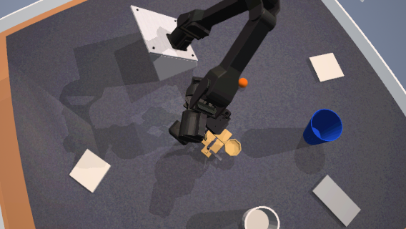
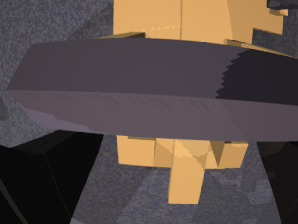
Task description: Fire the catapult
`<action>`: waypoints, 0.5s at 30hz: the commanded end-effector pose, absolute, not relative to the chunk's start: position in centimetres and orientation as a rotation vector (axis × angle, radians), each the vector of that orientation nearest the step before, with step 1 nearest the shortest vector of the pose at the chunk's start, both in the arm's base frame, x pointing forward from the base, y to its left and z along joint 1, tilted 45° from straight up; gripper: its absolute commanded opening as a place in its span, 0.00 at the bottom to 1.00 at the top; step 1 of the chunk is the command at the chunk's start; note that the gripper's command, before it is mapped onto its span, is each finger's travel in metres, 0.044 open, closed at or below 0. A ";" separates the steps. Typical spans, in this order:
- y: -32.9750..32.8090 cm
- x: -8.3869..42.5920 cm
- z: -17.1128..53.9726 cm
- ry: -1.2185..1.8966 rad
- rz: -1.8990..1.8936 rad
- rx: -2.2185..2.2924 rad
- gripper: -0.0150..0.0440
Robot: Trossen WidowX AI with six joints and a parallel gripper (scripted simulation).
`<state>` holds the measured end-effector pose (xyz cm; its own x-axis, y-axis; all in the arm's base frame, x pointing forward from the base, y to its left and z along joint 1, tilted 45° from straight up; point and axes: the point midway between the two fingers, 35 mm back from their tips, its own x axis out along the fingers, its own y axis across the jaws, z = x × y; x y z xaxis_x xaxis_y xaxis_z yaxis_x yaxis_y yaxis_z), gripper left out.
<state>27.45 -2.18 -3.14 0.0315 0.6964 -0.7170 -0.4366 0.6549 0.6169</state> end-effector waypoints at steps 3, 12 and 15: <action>-2.1 27.4 -3.2 1.265 0.887 0.253 0.91; -2.1 27.4 -3.2 1.265 0.887 0.253 0.54; -2.1 27.4 -3.2 1.265 0.887 0.253 0.51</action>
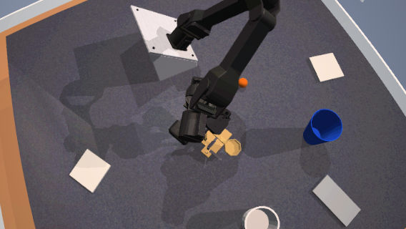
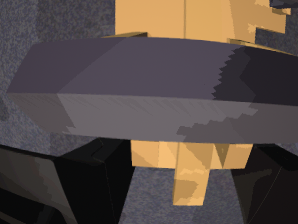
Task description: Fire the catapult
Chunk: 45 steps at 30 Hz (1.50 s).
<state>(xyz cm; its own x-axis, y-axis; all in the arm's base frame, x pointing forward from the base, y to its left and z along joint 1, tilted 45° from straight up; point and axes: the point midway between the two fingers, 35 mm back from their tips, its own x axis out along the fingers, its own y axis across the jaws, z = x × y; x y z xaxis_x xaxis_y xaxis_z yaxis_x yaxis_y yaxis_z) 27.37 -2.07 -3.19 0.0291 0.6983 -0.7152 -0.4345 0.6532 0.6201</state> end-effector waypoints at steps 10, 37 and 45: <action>-5.6 27.2 0.4 1.269 0.887 0.255 0.25; -4.7 28.9 1.0 0.796 1.336 -0.409 0.25; -4.8 29.5 0.9 0.763 1.359 -0.449 0.25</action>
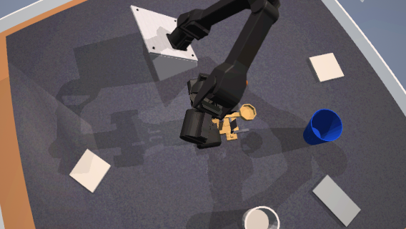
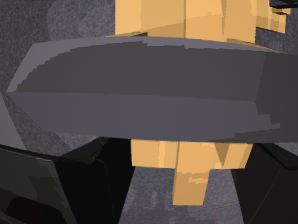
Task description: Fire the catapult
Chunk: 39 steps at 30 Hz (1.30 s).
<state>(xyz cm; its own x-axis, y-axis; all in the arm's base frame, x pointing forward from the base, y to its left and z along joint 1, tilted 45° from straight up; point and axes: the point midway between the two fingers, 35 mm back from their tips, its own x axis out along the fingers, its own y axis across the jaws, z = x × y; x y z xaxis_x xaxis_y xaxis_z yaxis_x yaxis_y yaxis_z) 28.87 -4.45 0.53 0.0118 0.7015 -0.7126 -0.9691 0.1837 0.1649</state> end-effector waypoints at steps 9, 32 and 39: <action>-4.2 29.7 0.2 0.762 1.359 -0.450 0.25; -1.6 29.8 -2.5 0.761 1.359 -0.449 0.25; -1.7 29.9 -2.3 0.764 1.367 -0.459 0.25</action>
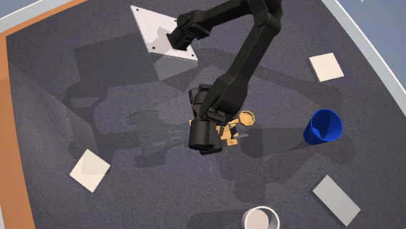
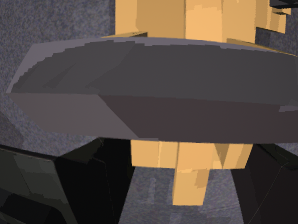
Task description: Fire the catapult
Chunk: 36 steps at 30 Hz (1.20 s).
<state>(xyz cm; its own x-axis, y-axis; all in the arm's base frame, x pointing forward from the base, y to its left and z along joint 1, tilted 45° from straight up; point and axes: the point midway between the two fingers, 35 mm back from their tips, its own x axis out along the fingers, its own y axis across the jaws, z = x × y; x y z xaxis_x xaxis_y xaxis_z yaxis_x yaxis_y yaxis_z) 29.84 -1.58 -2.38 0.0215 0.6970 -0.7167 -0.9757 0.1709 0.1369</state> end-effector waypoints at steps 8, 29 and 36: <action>-1.7 29.9 -2.3 0.764 1.367 -0.459 0.61; -7.6 29.7 3.3 0.786 1.349 -0.434 1.00; -7.7 29.7 3.4 0.933 1.236 -0.246 1.00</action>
<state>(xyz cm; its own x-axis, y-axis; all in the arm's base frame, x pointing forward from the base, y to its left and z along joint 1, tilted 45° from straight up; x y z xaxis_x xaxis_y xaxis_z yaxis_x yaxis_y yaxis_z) 29.77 -7.71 3.41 0.0262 0.6934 -0.7201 -0.9196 0.2991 0.2546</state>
